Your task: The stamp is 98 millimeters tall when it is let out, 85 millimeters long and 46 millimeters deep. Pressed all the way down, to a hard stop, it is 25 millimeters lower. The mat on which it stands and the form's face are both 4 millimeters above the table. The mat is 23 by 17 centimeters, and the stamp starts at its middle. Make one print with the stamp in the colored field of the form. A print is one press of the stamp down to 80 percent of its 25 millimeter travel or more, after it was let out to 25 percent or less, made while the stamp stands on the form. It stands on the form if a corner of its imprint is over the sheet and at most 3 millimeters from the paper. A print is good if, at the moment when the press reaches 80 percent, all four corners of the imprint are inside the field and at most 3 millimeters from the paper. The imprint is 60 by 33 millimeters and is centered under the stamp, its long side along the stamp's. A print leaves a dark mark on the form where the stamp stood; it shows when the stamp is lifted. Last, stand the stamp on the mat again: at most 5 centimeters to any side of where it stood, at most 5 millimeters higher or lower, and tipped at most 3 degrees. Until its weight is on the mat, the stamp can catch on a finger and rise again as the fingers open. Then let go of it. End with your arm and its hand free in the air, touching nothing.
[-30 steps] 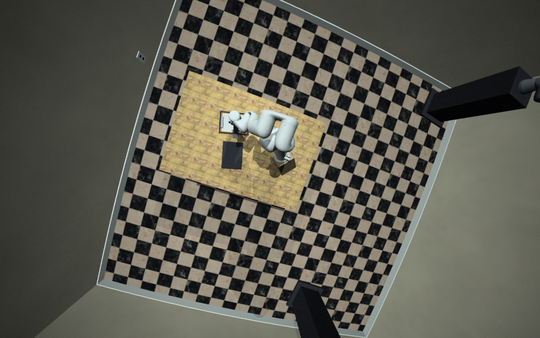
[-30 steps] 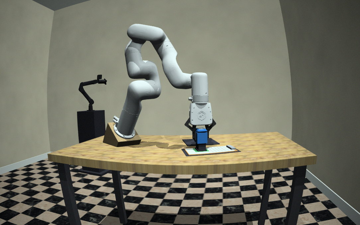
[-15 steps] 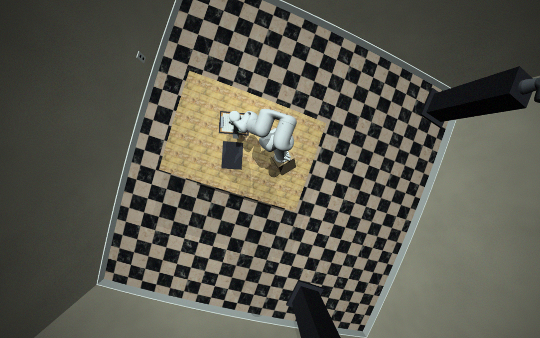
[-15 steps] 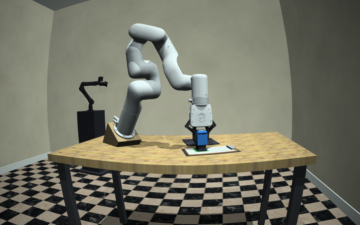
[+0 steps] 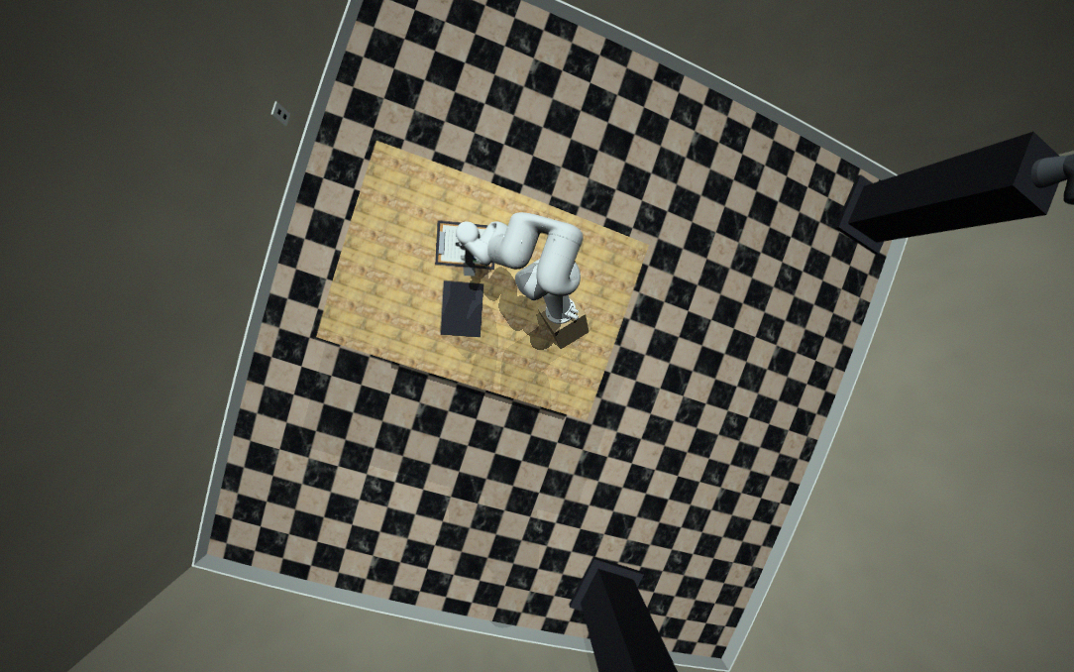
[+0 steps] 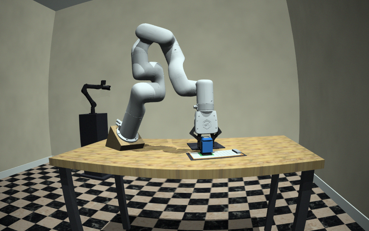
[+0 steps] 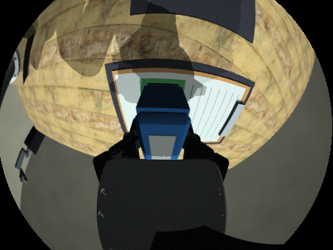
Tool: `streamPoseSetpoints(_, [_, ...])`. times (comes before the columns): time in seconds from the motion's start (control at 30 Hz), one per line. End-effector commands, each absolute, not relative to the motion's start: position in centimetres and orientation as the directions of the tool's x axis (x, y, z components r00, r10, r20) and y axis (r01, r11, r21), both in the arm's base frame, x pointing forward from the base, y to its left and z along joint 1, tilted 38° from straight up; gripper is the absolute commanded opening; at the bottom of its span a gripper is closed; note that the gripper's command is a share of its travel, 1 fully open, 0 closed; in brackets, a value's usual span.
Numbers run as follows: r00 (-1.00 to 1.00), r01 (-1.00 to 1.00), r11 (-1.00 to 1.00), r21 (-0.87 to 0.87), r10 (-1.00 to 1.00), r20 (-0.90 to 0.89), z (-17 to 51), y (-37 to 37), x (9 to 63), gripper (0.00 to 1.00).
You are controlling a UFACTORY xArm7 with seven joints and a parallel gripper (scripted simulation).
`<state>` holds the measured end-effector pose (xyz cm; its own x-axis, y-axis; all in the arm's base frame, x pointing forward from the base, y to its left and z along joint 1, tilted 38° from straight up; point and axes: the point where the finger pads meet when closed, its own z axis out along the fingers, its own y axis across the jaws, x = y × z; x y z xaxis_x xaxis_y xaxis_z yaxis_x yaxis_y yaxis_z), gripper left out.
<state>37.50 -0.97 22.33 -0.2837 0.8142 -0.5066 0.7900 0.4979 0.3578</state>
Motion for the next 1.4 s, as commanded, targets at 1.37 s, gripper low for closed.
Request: streamPoseSetpoints(1.37, [-0.283, 0.789, 0.498, 0.359, 0.814, -0.507, 24.4, -0.2, 36.1, 0.28])
